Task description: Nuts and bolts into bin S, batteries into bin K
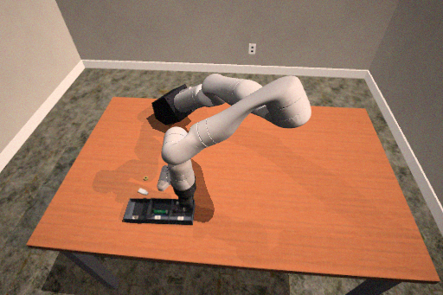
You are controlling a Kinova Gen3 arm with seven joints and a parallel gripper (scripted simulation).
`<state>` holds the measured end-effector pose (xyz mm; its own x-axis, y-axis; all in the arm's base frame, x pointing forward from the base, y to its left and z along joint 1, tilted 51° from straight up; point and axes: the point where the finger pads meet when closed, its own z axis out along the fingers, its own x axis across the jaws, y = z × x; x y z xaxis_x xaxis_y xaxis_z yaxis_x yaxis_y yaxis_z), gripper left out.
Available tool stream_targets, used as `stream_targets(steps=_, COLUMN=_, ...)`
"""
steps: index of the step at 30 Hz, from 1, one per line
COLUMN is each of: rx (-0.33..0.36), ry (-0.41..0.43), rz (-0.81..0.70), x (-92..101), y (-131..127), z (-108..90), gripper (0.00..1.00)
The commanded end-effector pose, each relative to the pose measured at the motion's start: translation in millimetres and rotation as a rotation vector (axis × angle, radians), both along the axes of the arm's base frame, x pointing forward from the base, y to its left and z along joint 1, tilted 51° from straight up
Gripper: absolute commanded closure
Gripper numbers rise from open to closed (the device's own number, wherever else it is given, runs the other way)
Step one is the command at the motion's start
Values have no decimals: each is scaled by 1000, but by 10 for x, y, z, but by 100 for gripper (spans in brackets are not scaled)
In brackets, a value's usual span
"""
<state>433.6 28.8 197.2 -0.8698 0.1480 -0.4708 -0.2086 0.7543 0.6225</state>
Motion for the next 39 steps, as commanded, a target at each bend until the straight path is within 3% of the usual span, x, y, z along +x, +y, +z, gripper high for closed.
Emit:
stream_targets(steps=1, rx=-2, ry=-6, rz=-5, x=-2, y=-42, z=42, gripper=38)
stream_targets(steps=6, rx=-2, ry=-6, rz=-5, x=-82, y=-154, z=152, gripper=38)
stream_targets(steps=15, rx=-2, ry=-6, rz=-5, x=-78, y=-155, z=156, gripper=38)
stream_targets(steps=24, rx=201, ry=281, rz=-286, x=-376, y=-540, z=-416, gripper=36)
stream_targets(steps=27, rx=201, ry=282, rz=-287, x=-409, y=-583, z=-479, gripper=36)
stream_targets(steps=39, rx=201, ry=282, rz=-287, x=-805, y=-1097, z=-1241, gripper=36)
